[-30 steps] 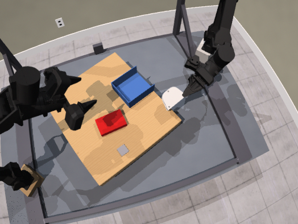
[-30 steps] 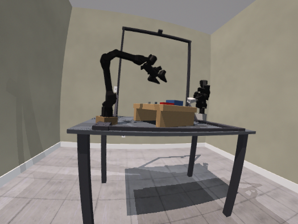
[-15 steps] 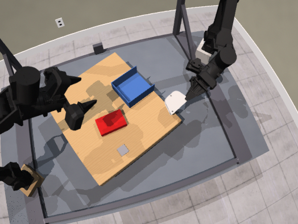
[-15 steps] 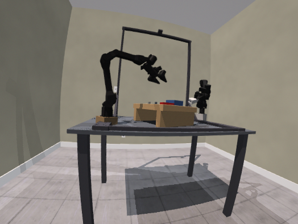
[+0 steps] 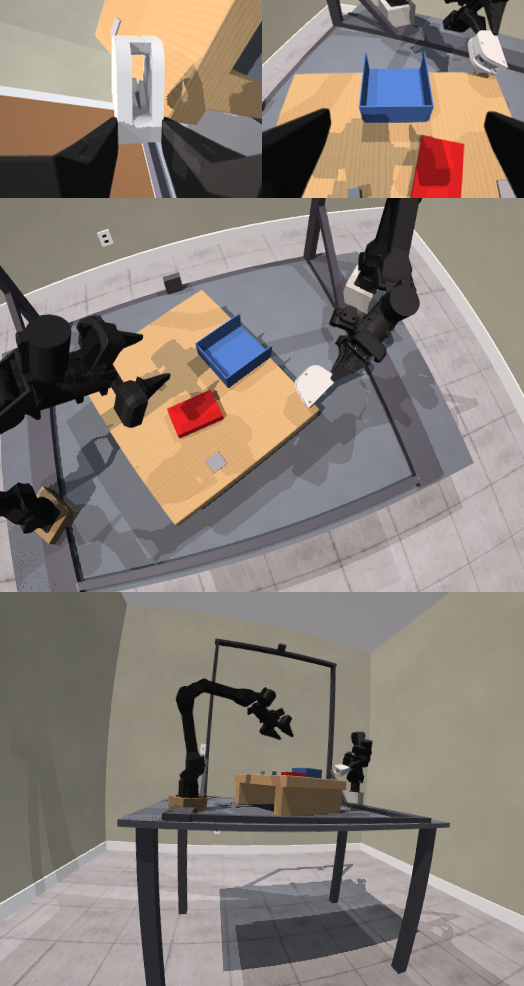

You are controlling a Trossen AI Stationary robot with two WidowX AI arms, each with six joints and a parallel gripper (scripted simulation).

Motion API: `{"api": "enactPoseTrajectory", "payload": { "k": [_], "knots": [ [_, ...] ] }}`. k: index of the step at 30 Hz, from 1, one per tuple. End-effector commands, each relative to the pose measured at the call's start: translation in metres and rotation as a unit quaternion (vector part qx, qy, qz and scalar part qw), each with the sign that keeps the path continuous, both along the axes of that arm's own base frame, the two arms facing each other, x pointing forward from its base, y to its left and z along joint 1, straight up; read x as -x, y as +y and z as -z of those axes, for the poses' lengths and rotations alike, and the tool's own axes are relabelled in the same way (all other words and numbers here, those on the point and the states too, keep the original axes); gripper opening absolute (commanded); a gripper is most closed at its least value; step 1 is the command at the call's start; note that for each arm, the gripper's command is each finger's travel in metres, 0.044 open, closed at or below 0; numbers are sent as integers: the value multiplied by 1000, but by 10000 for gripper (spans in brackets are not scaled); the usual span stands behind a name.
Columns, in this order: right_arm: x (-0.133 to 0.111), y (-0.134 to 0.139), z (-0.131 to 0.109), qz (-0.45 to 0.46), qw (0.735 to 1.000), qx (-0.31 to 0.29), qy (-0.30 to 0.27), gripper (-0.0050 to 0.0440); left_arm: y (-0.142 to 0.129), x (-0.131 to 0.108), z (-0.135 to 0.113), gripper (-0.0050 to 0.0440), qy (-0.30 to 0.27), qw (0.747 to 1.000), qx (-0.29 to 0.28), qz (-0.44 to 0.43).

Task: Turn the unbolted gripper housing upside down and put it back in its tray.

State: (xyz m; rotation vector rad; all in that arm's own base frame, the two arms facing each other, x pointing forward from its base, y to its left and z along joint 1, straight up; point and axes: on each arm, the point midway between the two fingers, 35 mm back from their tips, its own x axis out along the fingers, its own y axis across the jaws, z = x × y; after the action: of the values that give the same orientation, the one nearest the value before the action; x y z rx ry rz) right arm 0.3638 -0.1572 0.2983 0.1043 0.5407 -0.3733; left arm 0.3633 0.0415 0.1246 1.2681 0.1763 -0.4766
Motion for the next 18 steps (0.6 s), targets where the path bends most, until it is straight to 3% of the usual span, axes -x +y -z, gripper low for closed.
{"api": "enactPoseTrajectory", "payload": {
  "k": [1,18],
  "knots": [
    [1,0,-10,2,1000,5,-11,437,5,-6,-10,113,-10,1000,-2,-7],
    [1,0,-10,2,1000,5,-11,437,18,-10,-8,113,13,999,6,-33]
  ]
}}
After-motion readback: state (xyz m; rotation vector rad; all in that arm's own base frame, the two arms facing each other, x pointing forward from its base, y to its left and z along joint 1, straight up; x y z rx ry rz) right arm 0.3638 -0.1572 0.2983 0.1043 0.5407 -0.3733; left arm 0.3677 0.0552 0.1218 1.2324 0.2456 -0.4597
